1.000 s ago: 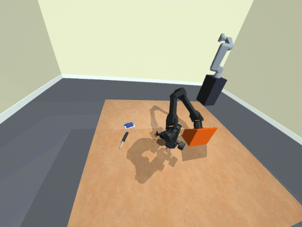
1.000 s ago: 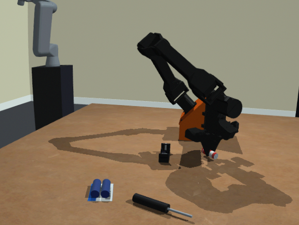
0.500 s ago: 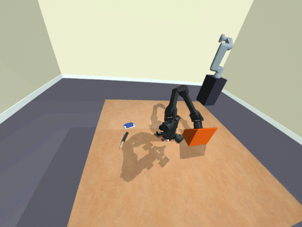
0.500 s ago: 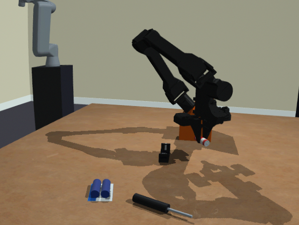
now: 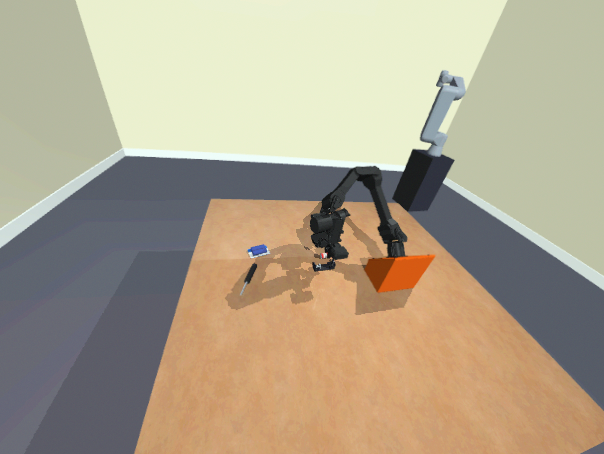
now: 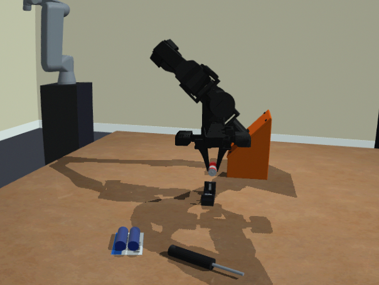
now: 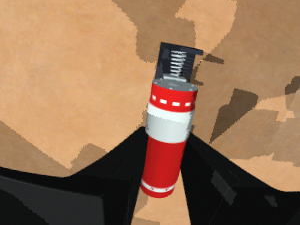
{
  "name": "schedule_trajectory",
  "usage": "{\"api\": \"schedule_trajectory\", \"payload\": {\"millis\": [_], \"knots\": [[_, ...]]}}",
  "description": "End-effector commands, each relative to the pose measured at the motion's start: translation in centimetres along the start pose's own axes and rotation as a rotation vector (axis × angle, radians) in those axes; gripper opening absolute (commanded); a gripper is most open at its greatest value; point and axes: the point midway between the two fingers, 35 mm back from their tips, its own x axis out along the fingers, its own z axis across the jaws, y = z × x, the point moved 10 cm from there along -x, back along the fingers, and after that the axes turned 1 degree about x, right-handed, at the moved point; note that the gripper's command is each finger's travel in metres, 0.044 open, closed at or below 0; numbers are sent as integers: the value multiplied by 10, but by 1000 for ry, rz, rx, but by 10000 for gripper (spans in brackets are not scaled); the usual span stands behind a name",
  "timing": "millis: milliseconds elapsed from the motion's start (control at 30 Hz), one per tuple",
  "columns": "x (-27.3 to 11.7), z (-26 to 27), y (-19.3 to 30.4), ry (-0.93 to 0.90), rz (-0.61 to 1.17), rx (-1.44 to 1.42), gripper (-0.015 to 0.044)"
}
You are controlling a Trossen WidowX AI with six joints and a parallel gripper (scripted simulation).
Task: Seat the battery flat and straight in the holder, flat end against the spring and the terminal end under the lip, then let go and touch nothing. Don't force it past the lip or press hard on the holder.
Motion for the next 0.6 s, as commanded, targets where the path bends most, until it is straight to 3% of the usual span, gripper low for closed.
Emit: {"api": "schedule_trajectory", "payload": {"millis": [0,567], "knots": [[-3,-10,4,0,-5,45,68],[35,-9,-14,4,224,41,68]]}}
